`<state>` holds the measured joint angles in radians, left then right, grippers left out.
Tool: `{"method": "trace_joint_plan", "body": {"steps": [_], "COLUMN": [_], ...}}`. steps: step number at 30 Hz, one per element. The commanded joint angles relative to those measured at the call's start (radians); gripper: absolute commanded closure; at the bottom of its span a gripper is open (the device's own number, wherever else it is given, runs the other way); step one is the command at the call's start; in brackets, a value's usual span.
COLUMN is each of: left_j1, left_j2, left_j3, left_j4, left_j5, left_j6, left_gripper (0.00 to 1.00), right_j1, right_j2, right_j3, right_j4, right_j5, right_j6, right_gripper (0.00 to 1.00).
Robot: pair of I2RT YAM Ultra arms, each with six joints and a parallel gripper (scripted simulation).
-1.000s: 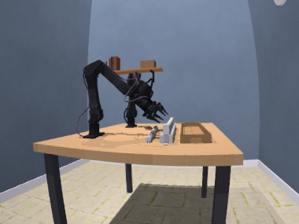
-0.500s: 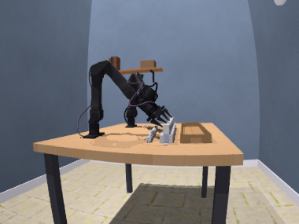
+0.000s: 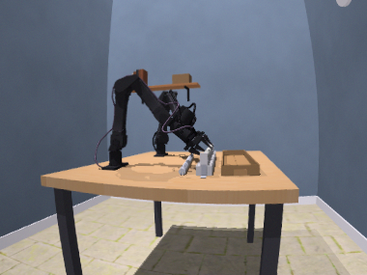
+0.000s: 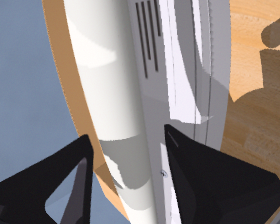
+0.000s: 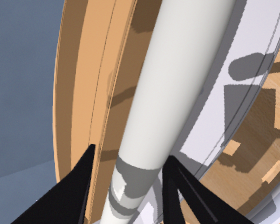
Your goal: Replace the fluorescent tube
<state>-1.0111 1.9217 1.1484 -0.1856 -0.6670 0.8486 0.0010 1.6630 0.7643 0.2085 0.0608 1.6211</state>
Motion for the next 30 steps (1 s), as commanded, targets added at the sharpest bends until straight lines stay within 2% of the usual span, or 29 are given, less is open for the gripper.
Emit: {"method": "trace_joint_plan", "body": {"steps": [1,7,8,24,25,30], "left_j1": [0.011,-0.006,-0.005,-0.005,-0.005,-0.005], "left_j2": [-0.017,-0.024,-0.024,-0.024,-0.024,-0.024], "left_j3": [0.001,-0.006,-0.005,-0.005,-0.005,-0.005], "left_j4": [-0.007,-0.007,-0.006,-0.006,-0.006,-0.009], "left_j5": [0.001,0.007,0.004,0.003,0.003,-0.006], "left_j6": [0.002,0.011,-0.001,0.000,0.000,0.000], "left_gripper": [0.51,0.51,0.89,0.89,0.89,0.89], "right_j1": [0.001,0.004,0.004,0.004,0.004,0.004], "right_j2": [-0.035,-0.024,-0.024,-0.024,-0.024,-0.025], "right_j3": [-0.023,-0.005,-0.004,-0.004,-0.004,0.007], "right_j4": [0.017,0.018,0.015,0.010,0.010,0.017], "right_j5": [0.014,0.014,0.014,0.014,0.014,0.007], "right_j6": [-0.015,-0.015,-0.015,-0.015,-0.015,-0.015], "right_gripper": [0.51,0.51,0.51,0.51,0.89,0.89]}}
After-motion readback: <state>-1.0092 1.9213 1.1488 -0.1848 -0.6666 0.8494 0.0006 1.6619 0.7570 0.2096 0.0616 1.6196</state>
